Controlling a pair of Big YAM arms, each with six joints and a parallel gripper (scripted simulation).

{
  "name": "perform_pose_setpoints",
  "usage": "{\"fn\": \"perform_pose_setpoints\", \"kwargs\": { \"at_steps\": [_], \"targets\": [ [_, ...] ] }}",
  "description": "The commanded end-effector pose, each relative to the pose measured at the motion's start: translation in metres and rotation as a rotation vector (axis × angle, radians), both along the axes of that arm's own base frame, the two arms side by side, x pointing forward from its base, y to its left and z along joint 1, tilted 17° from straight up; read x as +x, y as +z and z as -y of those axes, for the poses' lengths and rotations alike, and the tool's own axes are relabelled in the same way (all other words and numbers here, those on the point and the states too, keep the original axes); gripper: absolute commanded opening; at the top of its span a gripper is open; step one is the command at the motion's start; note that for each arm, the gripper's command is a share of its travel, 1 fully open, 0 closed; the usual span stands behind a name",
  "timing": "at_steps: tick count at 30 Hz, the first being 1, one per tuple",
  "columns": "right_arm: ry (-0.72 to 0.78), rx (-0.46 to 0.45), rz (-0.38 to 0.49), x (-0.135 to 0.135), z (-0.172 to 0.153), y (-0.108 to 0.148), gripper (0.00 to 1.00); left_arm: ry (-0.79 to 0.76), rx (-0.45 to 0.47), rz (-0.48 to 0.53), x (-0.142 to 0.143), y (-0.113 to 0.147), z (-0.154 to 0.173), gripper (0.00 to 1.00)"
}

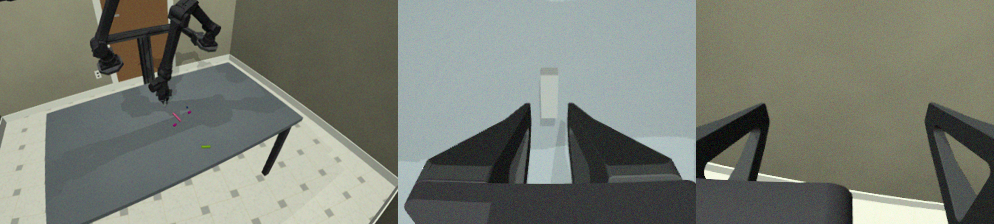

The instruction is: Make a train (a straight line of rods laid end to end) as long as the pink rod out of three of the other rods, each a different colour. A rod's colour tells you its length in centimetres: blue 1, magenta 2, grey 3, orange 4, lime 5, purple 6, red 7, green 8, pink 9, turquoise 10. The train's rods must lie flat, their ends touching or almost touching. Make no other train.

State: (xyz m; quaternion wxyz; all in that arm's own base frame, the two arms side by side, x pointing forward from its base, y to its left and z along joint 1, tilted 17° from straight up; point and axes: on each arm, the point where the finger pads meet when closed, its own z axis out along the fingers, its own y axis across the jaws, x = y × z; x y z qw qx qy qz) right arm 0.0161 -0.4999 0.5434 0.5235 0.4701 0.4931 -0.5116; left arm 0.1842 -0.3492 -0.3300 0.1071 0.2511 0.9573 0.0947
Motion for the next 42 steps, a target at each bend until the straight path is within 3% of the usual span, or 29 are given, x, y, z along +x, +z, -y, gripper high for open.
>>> {"fn": "perform_pose_setpoints", "kwargs": {
  "at_steps": [1,9,10,12,19,42],
  "targets": [
    [-0.023,-0.061,0.014,-0.011,-0.009,0.023,1.0,-0.006,-0.004,0.006,-0.003,-0.007,0.0,0.23],
    [-0.023,-0.061,0.014,-0.011,-0.009,0.023,1.0,0.0,-0.009,0.007,0.006,-0.011,0.001,0.23],
    [-0.023,-0.061,0.014,-0.011,-0.009,0.023,1.0,0.004,-0.037,0.019,0.012,-0.001,0.014,0.23],
    [-0.023,-0.061,0.014,-0.011,-0.009,0.023,1.0,0.001,-0.009,0.007,0.008,-0.015,0.0,0.23],
    [-0.023,-0.061,0.014,-0.011,-0.009,0.023,1.0,0.001,-0.005,0.006,0.008,-0.022,-0.003,0.23],
    [-0.023,-0.061,0.014,-0.011,-0.009,0.023,1.0,0.005,-0.009,0.008,0.01,-0.024,-0.002,0.23]
  ]
}}
